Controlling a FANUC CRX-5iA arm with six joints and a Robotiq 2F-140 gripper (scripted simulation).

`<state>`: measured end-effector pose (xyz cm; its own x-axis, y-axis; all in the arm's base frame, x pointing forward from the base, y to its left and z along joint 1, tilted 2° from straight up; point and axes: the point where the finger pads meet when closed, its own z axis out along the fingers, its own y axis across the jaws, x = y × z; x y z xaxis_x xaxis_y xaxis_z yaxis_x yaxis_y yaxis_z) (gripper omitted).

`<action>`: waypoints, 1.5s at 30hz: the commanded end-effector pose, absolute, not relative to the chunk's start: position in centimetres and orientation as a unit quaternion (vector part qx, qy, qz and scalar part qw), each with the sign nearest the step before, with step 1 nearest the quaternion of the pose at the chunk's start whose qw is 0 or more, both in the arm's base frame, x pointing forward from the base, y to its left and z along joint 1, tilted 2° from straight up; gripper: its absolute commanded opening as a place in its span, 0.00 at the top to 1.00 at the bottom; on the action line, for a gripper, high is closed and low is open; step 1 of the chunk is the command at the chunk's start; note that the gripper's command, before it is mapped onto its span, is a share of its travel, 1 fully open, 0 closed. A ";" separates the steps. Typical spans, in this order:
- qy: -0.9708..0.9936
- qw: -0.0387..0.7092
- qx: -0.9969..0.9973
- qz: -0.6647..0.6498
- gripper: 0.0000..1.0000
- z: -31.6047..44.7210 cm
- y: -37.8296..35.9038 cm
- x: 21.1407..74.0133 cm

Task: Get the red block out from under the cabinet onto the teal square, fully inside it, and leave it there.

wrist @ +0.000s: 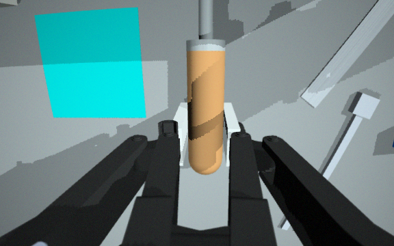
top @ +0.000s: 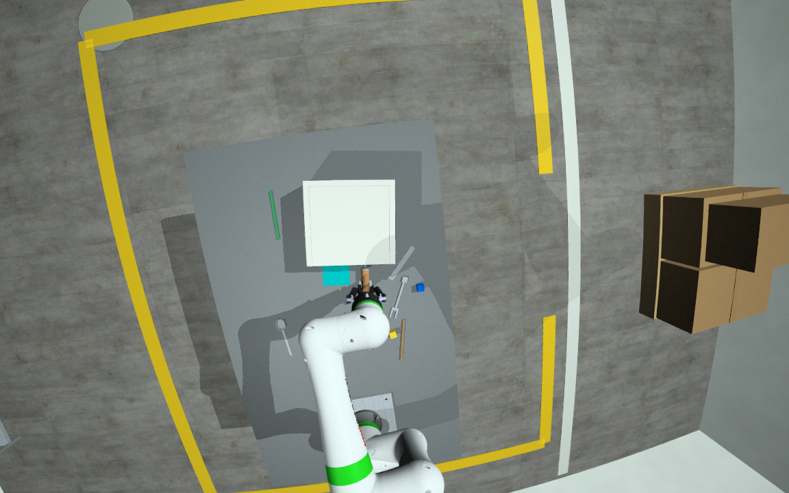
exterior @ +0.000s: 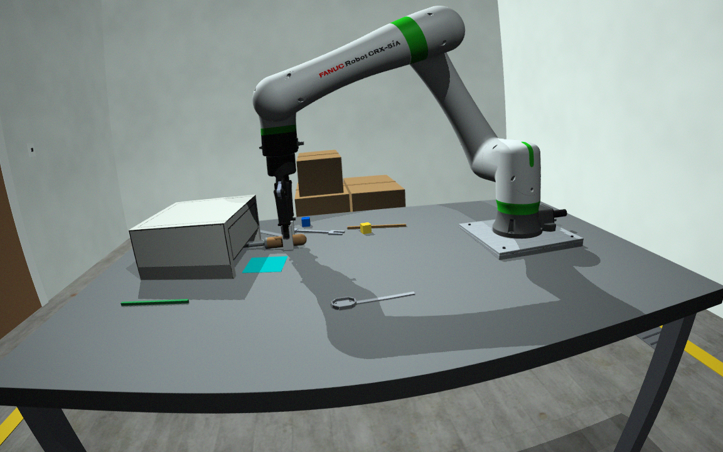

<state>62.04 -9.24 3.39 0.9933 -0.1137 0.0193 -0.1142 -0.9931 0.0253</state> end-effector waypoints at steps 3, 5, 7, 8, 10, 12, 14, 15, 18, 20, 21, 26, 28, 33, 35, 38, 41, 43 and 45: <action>-0.057 0.013 0.998 0.009 1.00 3.4 -8.0 62.2; -0.057 0.013 0.998 0.009 1.00 3.4 -7.4 62.3; -0.057 0.013 0.998 0.009 1.00 3.4 -6.8 62.3; -0.057 0.013 0.998 0.009 1.00 3.3 -6.5 62.4; -0.057 0.013 0.998 0.009 1.00 3.3 -6.5 62.4; -0.057 0.013 0.998 0.009 1.00 3.3 -5.9 62.4; -0.057 0.013 0.998 0.009 1.00 3.3 -5.3 62.5; -0.057 0.013 0.998 0.009 1.00 3.3 -5.0 62.5; -0.057 0.013 0.998 0.009 1.00 3.3 -4.2 62.6; -0.057 0.013 0.998 0.009 1.00 3.3 -3.7 62.7; -0.057 0.013 0.998 0.009 1.00 3.3 -3.5 62.7; -0.057 0.013 0.998 0.009 1.00 3.2 -2.8 62.8; -0.057 0.013 0.998 0.009 1.00 3.2 -2.7 62.8; -0.057 0.013 0.998 0.009 1.00 3.2 -2.4 62.8; -0.057 0.013 0.998 0.009 1.00 3.2 -2.4 62.8; -0.057 0.013 0.998 0.009 1.00 3.2 -2.3 62.8; -0.057 0.013 0.998 0.009 1.00 3.2 -2.3 62.8; -0.057 0.013 0.998 0.009 1.00 3.2 -2.3 62.8; -0.057 0.013 0.998 0.009 1.00 3.2 -2.3 62.8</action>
